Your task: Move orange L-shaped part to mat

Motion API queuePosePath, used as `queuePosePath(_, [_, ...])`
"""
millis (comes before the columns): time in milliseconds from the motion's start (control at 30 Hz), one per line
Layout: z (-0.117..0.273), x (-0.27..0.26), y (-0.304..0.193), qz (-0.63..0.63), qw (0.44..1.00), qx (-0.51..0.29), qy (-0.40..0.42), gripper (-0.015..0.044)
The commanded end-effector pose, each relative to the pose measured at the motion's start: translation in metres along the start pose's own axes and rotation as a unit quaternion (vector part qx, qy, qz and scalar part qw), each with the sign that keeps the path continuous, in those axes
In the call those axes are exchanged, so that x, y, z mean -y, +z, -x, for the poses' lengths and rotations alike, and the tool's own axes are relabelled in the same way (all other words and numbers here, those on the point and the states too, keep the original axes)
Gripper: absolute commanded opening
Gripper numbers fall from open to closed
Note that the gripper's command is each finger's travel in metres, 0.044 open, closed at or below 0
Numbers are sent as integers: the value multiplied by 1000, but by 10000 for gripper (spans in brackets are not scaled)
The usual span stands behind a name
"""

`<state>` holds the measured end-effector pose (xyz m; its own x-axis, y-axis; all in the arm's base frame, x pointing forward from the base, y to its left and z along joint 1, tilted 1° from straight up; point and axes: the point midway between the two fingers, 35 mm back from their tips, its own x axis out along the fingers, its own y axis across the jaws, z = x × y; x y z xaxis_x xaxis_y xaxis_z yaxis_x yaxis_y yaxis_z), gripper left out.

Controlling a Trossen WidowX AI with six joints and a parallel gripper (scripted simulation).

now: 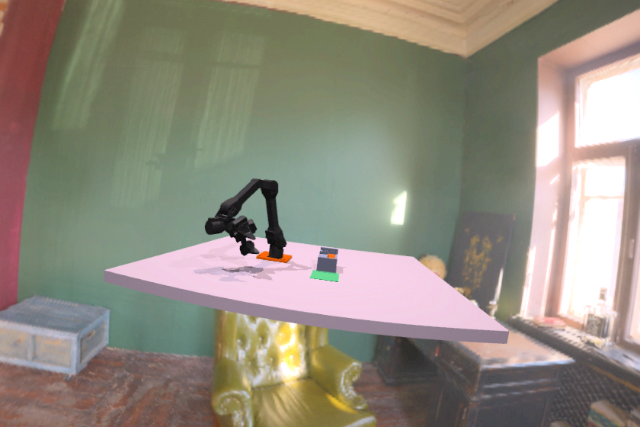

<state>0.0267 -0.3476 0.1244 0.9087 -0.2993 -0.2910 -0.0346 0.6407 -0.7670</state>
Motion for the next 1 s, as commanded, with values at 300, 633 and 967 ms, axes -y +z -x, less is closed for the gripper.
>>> queuePosePath(300, [-86,-19,67,-102,977,37,184,180])
queuePosePath(633, [-154,-70,175,-198,895,-41,397,180])
queuePosePath(967, [-165,-123,268,-165,842,-126,497,180])
